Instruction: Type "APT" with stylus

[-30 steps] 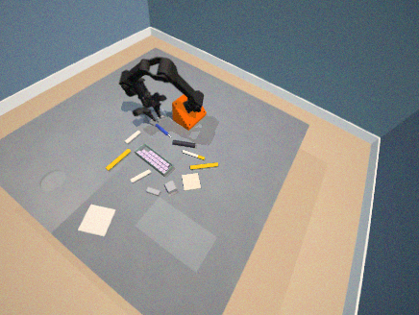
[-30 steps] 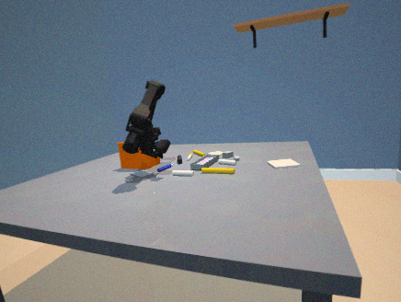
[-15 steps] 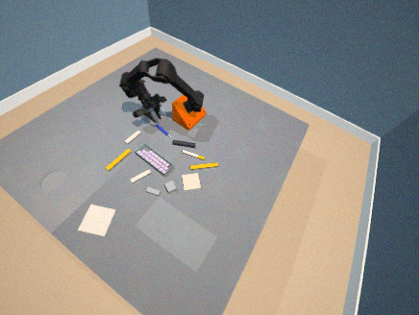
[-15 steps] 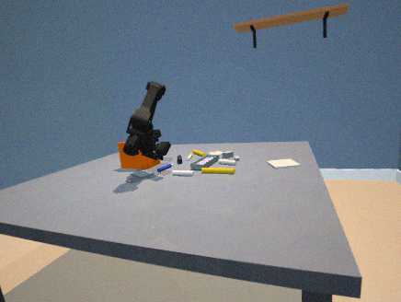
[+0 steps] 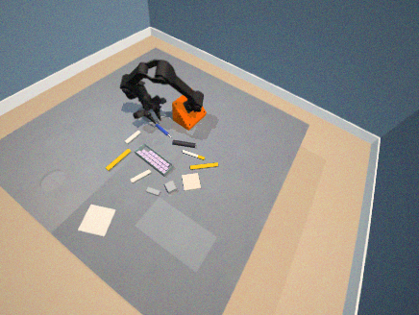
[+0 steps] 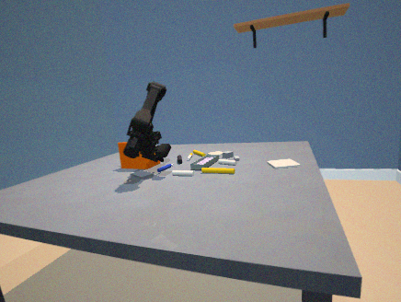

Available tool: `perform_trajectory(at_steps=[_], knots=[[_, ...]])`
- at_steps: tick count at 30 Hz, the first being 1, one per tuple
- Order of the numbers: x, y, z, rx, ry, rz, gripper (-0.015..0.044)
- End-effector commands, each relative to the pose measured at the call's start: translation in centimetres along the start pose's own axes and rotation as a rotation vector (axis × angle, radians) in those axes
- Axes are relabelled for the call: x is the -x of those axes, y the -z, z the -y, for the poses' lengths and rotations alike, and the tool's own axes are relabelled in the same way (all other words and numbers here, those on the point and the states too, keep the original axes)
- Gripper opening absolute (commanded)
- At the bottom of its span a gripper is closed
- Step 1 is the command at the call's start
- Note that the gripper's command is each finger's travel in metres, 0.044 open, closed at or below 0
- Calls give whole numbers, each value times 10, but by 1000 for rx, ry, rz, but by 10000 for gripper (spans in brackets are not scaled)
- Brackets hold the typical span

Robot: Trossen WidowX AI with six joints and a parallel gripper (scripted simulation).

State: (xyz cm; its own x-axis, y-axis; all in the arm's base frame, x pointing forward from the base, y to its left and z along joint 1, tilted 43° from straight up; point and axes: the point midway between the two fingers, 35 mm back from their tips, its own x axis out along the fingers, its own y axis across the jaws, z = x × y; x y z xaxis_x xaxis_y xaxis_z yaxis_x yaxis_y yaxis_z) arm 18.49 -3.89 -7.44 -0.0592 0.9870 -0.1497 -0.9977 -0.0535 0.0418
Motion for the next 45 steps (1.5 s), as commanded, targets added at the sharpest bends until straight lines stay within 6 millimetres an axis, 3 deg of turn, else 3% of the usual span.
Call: perform_trajectory(at_steps=[1,45], knots=[[-4,2,-1,-7,2,10,150],[-25,19,-1,-7,2,11,150]])
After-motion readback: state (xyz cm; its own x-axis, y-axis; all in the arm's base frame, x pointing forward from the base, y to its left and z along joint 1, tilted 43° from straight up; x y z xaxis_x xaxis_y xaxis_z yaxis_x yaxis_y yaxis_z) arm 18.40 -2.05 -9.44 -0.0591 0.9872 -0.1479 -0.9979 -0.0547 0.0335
